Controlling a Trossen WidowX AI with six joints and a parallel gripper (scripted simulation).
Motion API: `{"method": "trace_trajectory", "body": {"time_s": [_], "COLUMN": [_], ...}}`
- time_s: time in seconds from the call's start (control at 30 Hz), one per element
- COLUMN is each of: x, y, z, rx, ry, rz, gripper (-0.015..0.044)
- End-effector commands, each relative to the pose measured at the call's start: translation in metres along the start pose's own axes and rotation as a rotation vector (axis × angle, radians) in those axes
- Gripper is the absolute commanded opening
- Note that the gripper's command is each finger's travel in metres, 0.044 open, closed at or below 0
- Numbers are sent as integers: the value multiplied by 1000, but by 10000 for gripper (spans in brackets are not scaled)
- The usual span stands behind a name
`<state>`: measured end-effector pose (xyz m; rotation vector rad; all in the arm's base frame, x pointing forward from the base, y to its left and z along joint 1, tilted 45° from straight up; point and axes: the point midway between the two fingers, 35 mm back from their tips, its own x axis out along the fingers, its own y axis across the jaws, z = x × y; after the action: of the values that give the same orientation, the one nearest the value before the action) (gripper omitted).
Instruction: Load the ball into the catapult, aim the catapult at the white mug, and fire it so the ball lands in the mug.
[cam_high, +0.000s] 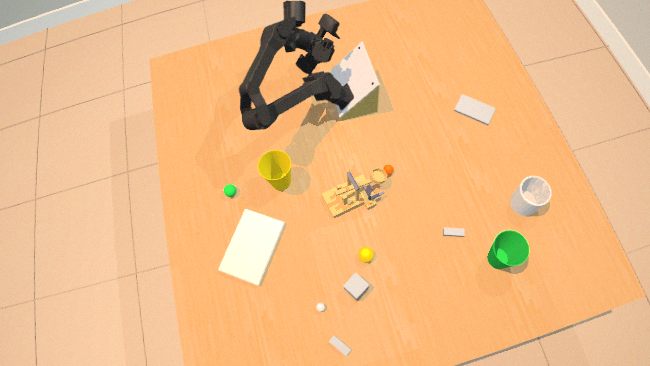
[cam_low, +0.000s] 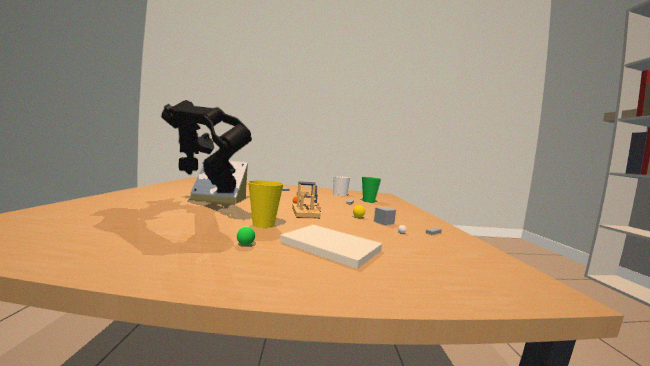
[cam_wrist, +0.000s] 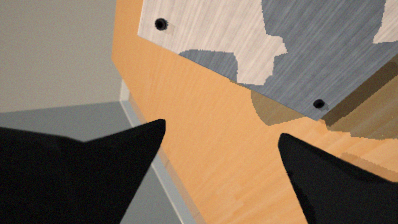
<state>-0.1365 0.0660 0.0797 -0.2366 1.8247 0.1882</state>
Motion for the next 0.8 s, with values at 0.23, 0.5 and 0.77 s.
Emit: {"method": "trace_trajectory", "body": {"time_s": [0.23,0.5,0.77], "x": [-17,-42,-69], "y": [38,73,87], "z": [29,80,142], "rx": [188,428,672], "ry": [-98,-223,-349], "rz": [66,115,124], "gripper": [440,440,440]}}
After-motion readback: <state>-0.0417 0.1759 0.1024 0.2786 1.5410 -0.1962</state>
